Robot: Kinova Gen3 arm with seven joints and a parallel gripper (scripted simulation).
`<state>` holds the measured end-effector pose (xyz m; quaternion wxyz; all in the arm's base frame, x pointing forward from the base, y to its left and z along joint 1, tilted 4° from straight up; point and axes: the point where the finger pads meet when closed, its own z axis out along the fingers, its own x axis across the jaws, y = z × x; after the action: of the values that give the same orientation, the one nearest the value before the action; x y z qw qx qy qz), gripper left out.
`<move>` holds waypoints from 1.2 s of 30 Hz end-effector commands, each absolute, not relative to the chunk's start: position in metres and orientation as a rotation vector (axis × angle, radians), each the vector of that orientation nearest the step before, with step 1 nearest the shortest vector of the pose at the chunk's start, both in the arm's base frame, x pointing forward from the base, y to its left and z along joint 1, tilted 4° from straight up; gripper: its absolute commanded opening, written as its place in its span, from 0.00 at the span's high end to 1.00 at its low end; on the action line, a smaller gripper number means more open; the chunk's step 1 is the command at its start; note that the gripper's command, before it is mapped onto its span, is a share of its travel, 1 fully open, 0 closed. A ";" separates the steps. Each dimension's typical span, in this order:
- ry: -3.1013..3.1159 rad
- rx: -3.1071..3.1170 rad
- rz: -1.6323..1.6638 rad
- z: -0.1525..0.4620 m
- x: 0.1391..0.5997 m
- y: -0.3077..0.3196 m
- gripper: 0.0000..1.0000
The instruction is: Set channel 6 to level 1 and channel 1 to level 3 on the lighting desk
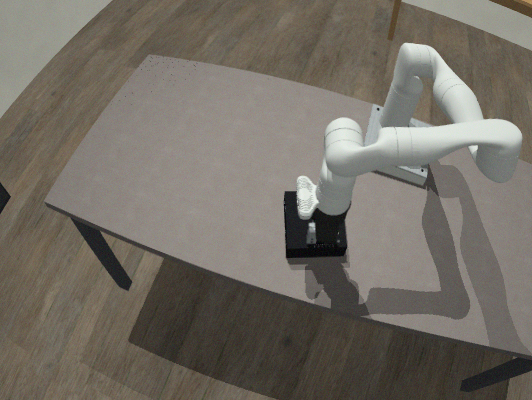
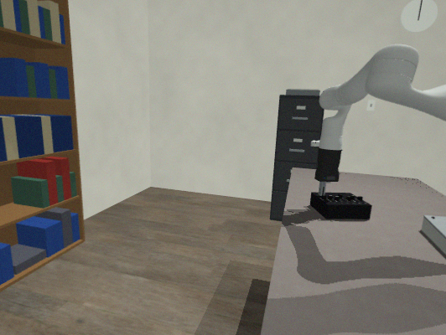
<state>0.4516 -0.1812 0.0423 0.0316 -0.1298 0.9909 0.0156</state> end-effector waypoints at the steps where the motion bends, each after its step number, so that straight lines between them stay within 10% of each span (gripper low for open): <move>1: 3.050 -0.399 0.047 0.043 0.452 -0.181 1.00; 36: 3.050 -0.399 0.047 0.043 0.449 -0.172 1.00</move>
<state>0.4492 -0.1748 0.0427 0.0318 -0.1285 0.9911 0.0141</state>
